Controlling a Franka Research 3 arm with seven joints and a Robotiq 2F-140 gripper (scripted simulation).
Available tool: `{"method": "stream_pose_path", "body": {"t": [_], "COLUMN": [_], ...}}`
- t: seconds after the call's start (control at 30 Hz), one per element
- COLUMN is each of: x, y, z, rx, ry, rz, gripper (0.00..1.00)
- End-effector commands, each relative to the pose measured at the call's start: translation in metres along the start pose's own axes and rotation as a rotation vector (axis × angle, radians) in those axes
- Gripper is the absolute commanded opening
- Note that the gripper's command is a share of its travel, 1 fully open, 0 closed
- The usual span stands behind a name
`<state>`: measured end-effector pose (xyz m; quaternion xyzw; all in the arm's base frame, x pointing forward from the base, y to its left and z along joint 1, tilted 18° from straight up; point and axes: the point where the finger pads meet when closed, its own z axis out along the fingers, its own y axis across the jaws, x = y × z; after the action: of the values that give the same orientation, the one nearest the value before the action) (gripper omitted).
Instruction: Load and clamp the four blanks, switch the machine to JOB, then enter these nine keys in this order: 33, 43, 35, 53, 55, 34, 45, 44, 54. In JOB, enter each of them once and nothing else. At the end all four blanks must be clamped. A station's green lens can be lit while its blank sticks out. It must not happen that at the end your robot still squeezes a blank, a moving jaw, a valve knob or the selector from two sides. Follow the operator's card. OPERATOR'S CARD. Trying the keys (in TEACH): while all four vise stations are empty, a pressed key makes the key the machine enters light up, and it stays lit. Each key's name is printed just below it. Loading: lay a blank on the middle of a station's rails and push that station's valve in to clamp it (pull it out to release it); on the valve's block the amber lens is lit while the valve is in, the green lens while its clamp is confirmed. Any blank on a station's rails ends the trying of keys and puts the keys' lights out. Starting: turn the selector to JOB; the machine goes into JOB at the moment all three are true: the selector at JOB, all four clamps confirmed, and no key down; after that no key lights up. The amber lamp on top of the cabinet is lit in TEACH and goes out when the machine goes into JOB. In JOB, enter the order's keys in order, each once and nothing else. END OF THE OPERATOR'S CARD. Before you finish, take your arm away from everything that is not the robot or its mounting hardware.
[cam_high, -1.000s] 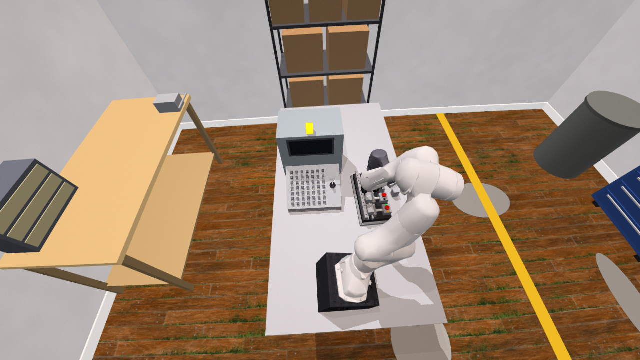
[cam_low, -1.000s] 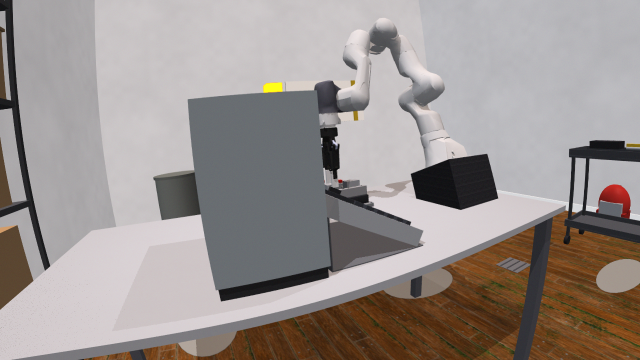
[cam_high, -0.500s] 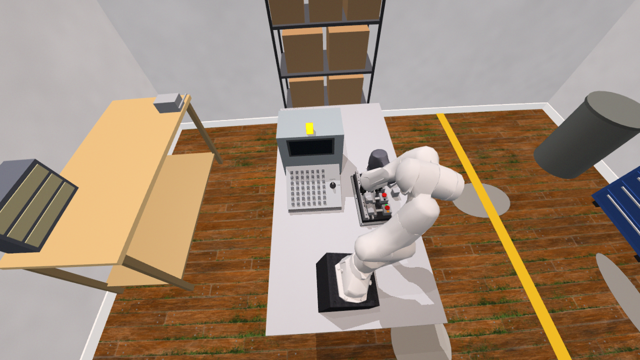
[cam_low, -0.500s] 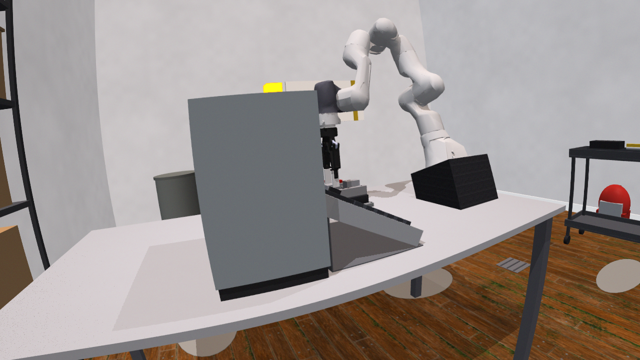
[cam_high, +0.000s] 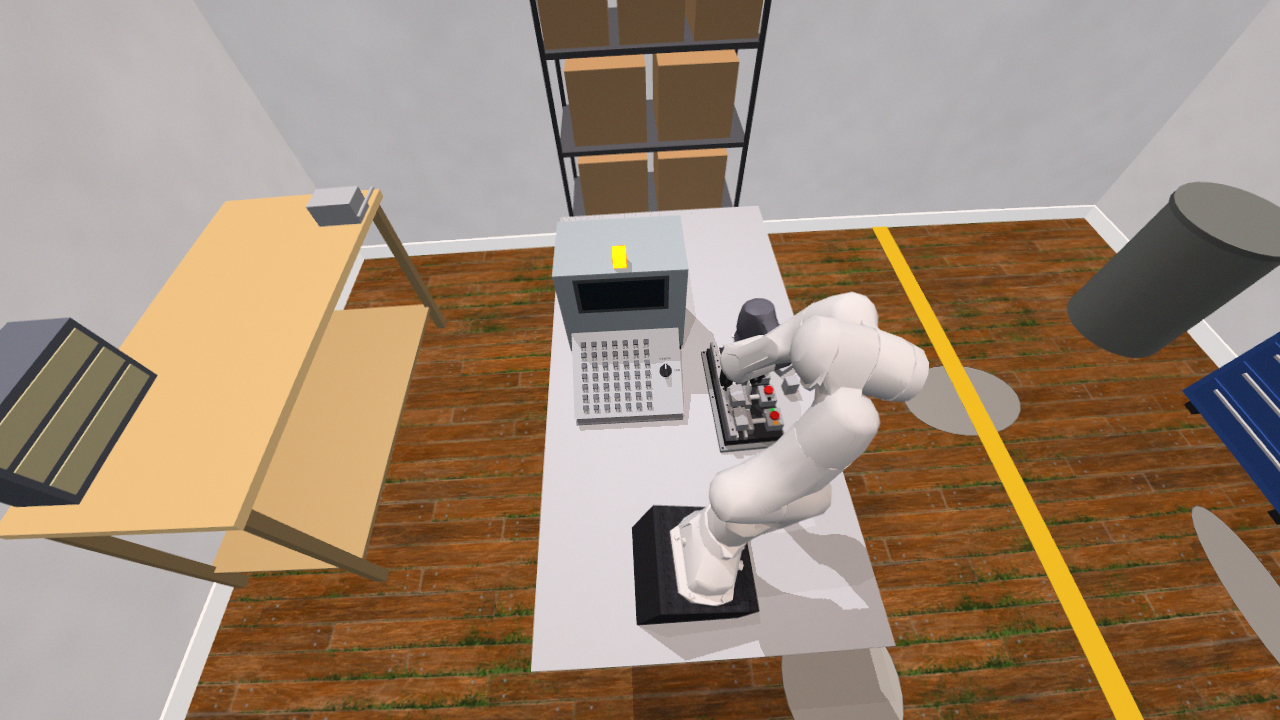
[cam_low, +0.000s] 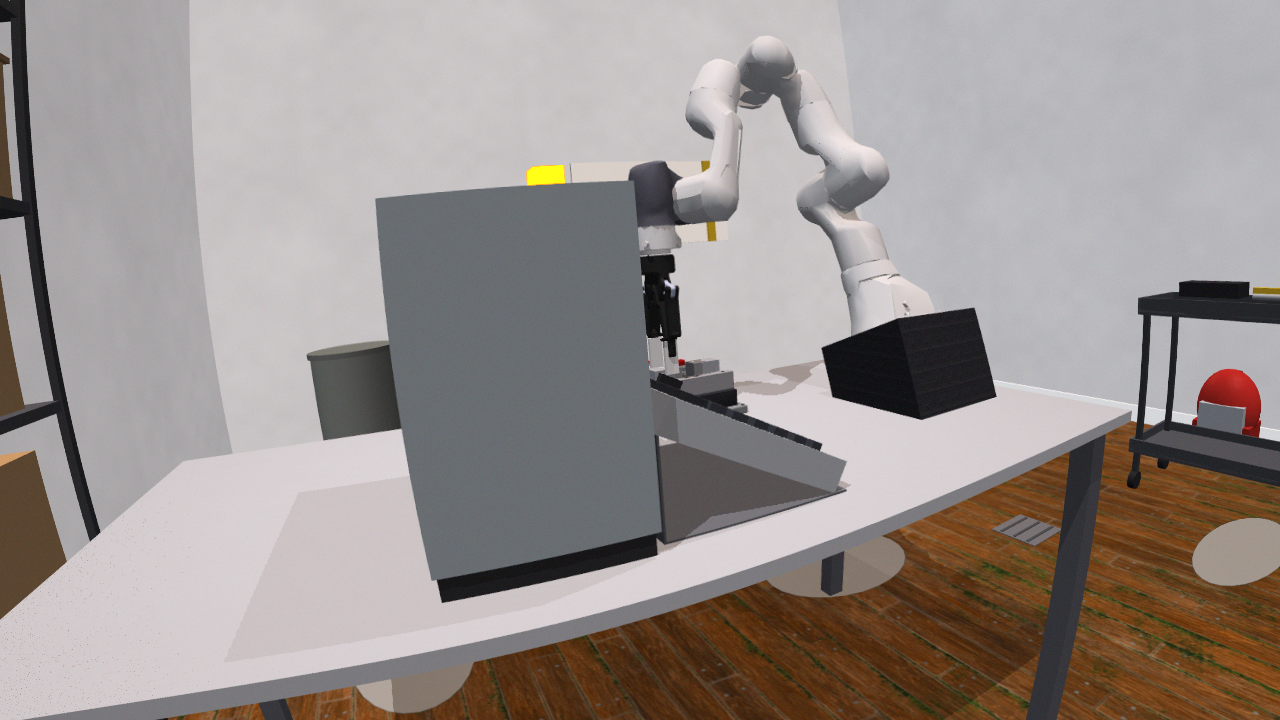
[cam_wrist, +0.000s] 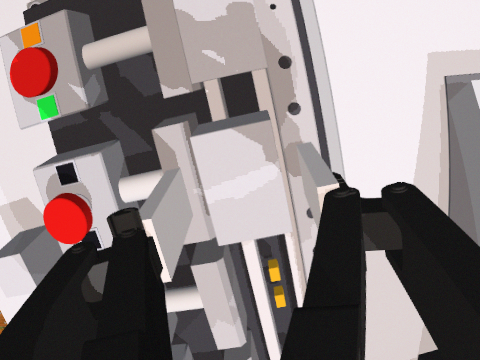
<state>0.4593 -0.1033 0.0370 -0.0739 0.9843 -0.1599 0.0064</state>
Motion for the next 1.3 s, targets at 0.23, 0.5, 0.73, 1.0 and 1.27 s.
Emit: {"method": "stream_pose_path", "body": {"t": [0.23,0.5,0.73,1.0,1.27], "x": [-0.002,-0.002,-0.002,-0.002,-0.001], "y": [-0.001,-0.001,-0.001,-0.001,-0.001], "z": [0.000,-0.002,-0.013,-0.040,-0.075], "rx": [0.001,0.001,0.001,0.001,0.001], "ry": [-0.004,-0.004,-0.004,-0.004,-0.004], "rz": [0.002,0.002,0.002,0.002,0.002], "gripper": [0.40,0.40,0.40,0.40,0.40]}}
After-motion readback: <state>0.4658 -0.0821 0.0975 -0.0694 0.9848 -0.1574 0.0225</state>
